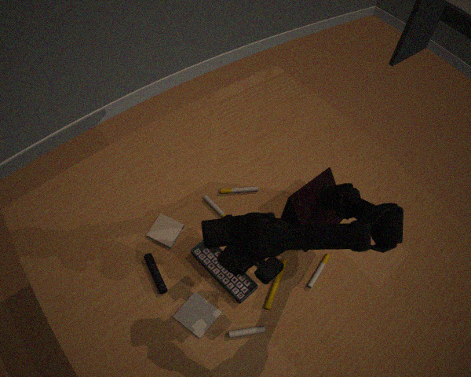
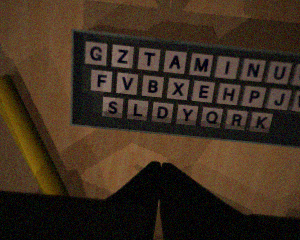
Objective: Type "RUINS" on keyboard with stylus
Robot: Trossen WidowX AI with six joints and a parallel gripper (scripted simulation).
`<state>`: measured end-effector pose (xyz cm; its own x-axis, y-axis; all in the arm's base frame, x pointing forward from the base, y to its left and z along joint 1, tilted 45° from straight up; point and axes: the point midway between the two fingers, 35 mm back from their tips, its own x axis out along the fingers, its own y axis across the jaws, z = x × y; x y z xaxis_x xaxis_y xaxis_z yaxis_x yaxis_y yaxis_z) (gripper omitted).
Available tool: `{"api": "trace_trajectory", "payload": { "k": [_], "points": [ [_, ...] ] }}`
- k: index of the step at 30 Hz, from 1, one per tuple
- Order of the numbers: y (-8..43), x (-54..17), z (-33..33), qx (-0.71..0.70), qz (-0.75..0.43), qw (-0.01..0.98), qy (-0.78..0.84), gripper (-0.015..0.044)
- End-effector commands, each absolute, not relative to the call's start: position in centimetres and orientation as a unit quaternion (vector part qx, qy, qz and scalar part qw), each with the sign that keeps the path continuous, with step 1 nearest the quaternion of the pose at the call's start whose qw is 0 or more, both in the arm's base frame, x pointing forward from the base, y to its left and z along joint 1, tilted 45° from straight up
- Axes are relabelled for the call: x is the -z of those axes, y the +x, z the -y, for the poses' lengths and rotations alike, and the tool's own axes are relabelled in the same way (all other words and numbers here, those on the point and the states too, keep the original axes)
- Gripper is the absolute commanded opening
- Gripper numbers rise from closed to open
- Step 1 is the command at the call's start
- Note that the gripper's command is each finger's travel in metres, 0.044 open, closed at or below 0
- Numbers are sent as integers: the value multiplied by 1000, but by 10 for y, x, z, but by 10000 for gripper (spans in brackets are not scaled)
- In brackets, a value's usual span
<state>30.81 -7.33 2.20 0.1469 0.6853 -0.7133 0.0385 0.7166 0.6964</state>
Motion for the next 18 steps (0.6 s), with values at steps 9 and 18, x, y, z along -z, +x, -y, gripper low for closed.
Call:
{"api": "trace_trajectory", "payload": {
  "k": [9,18],
  "points": [
    [308,-22,73,-232,-611,697,296,0],
    [308,-22,73,-232,-611,697,296,0]
  ]
}}
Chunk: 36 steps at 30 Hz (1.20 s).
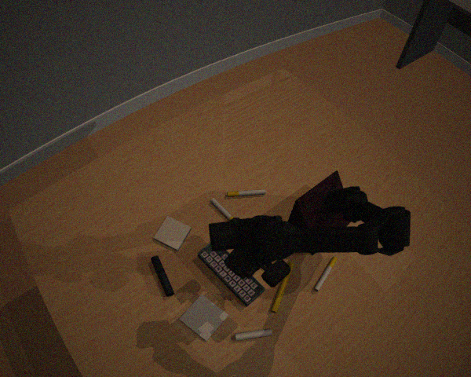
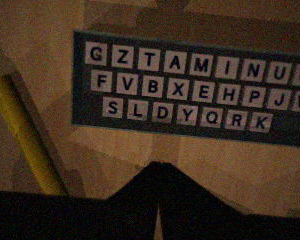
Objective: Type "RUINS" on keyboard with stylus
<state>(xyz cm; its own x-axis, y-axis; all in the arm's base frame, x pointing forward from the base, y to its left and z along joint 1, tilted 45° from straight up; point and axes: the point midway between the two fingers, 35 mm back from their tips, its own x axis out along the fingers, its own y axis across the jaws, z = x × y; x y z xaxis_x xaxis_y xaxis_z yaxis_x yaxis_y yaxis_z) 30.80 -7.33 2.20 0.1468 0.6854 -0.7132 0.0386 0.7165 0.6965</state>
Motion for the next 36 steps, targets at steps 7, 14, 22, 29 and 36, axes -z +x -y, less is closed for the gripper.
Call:
{"api": "trace_trajectory", "payload": {
  "k": [7,14,22,29,36],
  "points": [
    [293,-5,77,-323,-570,714,247,150],
    [263,22,80,-474,-431,753,149,150],
    [236,42,78,-548,-238,800,47,150],
    [230,46,77,-557,-175,812,-3,150],
    [231,46,78,-557,-175,812,-3,150]
  ]
}}
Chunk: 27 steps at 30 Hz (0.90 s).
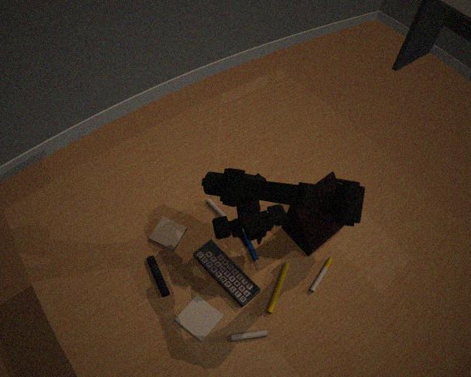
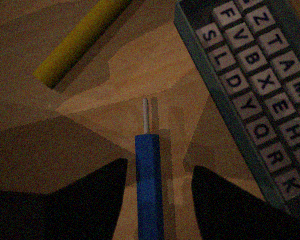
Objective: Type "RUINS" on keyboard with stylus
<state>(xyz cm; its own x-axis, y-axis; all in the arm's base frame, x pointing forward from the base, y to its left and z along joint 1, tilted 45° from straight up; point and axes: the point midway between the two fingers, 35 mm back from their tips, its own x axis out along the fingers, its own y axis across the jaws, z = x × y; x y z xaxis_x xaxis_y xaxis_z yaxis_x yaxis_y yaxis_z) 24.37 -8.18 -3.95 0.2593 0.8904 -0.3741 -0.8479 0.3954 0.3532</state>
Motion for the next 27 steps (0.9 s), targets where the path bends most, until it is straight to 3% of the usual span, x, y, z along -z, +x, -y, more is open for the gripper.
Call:
{"api": "trace_trajectory", "payload": {
  "k": [1,27],
  "points": [
    [231,46,78,-557,-175,812,-3,150],
    [234,56,70,-557,-175,812,-3,150]
  ]
}}
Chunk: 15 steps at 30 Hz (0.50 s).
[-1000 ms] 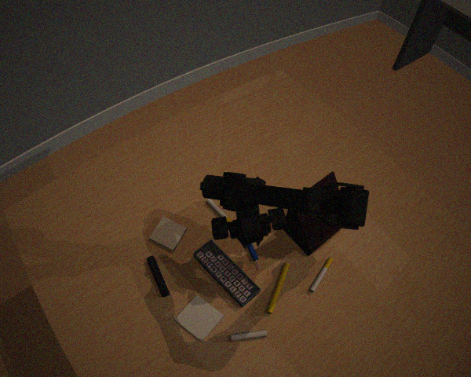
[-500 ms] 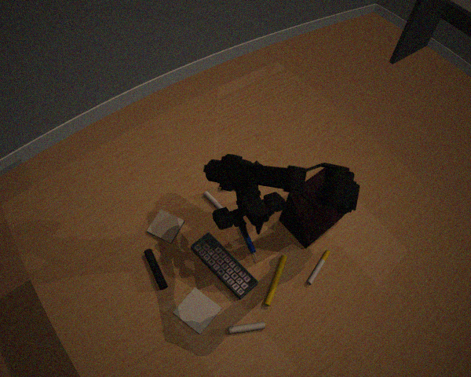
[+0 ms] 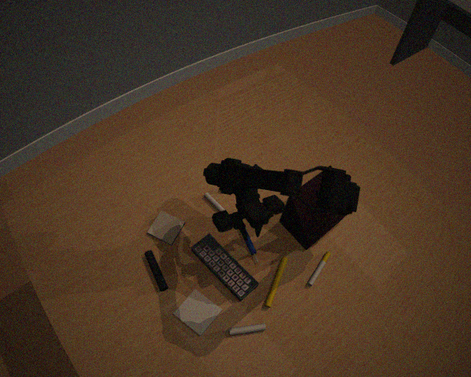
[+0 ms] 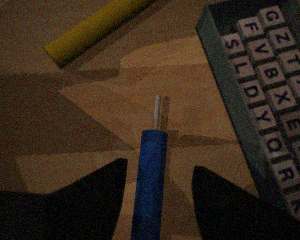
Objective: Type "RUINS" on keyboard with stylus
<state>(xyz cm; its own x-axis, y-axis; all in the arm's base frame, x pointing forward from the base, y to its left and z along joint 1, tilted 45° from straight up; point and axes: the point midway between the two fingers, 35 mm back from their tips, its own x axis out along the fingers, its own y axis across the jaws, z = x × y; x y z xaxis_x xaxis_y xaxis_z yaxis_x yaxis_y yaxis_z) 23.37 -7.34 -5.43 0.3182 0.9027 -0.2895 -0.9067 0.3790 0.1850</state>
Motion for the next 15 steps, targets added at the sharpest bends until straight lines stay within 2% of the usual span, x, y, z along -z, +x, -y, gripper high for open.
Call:
{"api": "trace_trajectory", "payload": {
  "k": [1,15],
  "points": [
    [234,57,70,-557,-175,812,-3,150],
    [236,64,63,-557,-175,812,-3,150]
  ]
}}
